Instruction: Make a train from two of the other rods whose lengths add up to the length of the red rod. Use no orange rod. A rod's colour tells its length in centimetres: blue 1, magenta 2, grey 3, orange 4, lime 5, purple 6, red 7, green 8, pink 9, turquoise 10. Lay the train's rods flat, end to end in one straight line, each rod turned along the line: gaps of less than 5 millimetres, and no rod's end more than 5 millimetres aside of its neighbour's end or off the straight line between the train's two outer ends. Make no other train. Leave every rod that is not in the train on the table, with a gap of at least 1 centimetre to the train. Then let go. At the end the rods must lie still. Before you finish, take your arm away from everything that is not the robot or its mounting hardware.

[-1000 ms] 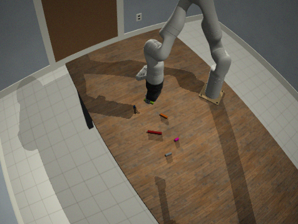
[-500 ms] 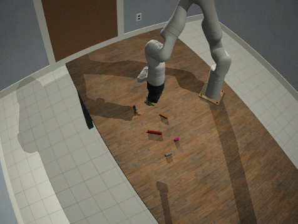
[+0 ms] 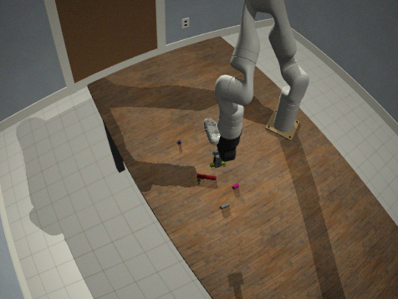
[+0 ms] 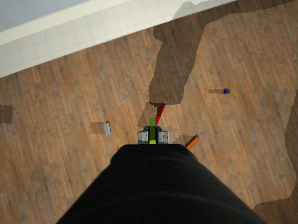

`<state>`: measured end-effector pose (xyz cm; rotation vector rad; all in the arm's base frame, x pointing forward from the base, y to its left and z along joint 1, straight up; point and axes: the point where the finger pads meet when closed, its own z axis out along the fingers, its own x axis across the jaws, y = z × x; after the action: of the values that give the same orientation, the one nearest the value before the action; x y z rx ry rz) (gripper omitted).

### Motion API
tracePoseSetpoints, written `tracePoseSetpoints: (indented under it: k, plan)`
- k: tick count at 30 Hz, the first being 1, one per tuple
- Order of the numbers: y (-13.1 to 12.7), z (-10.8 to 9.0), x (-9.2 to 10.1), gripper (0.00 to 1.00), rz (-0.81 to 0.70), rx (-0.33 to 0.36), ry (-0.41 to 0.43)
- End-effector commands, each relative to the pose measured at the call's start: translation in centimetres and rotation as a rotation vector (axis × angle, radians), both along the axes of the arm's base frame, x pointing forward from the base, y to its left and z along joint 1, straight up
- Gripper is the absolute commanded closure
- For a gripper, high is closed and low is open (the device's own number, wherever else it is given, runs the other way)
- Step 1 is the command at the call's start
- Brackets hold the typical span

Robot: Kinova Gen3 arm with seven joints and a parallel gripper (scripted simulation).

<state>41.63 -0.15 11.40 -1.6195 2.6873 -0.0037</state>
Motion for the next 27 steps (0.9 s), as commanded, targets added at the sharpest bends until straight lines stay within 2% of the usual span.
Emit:
tracePoseSetpoints:
  k: [1, 4, 7, 22, 27]
  plan:
    - [2.6, -0.1, 0.3, 0.76, 0.135, -0.006, 0.009]
    - [5.5, -0.1, 0.3, 0.76, 0.283, -0.006, 0.006]
    - [6.7, 0.0, 0.3, 0.76, 0.335, -0.005, 0.003]
    - [6.8, 0.0, 0.3, 0.76, 0.338, -0.005, 0.004]
    - [6.7, -0.6, 0.0, 0.76, 0.341, -0.006, 0.01]
